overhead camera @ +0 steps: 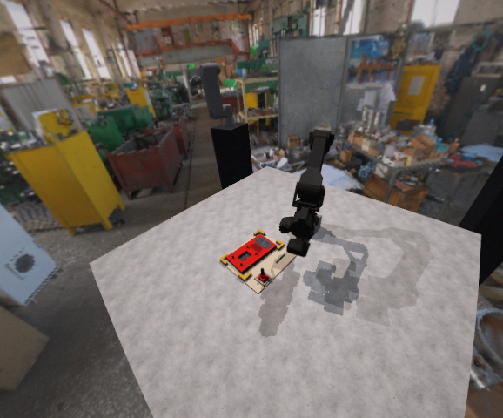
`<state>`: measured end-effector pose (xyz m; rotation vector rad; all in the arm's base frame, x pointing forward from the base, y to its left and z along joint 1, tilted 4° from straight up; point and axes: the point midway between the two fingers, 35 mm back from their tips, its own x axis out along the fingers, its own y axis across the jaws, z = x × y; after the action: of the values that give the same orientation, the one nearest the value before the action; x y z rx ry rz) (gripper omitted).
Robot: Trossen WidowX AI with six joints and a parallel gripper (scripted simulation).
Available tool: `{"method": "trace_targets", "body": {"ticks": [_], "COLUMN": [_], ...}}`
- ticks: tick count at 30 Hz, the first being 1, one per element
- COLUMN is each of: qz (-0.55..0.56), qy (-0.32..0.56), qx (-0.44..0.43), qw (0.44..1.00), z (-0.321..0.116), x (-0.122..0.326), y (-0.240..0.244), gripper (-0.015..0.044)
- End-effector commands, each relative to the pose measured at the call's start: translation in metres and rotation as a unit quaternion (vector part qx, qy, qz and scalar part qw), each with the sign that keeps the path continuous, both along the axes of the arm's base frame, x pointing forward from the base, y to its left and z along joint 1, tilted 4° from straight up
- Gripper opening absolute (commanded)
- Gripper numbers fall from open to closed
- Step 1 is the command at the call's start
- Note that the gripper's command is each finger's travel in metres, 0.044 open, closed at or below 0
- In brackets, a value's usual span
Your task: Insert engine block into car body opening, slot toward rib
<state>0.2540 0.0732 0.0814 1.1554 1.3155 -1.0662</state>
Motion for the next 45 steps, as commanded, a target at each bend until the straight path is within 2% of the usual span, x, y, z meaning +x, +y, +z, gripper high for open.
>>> {"method": "trace_targets", "body": {"ticks": [1,9,28,45], "qz": [0.002,0.003,0.006,0.006], "qy": [0.001,0.014,0.051,0.051], "qx": [0.012,0.068,0.347,0.349], "qw": [1.0,0.998,0.937,0.936], "z": [0.0,-0.001,-0.01,-0.043], "x": [0.0,0.0,0.003,-0.001], "y": [-0.001,-0.005,-0.024,-0.023], "gripper": [0.0,0.0,0.0,0.0]}}
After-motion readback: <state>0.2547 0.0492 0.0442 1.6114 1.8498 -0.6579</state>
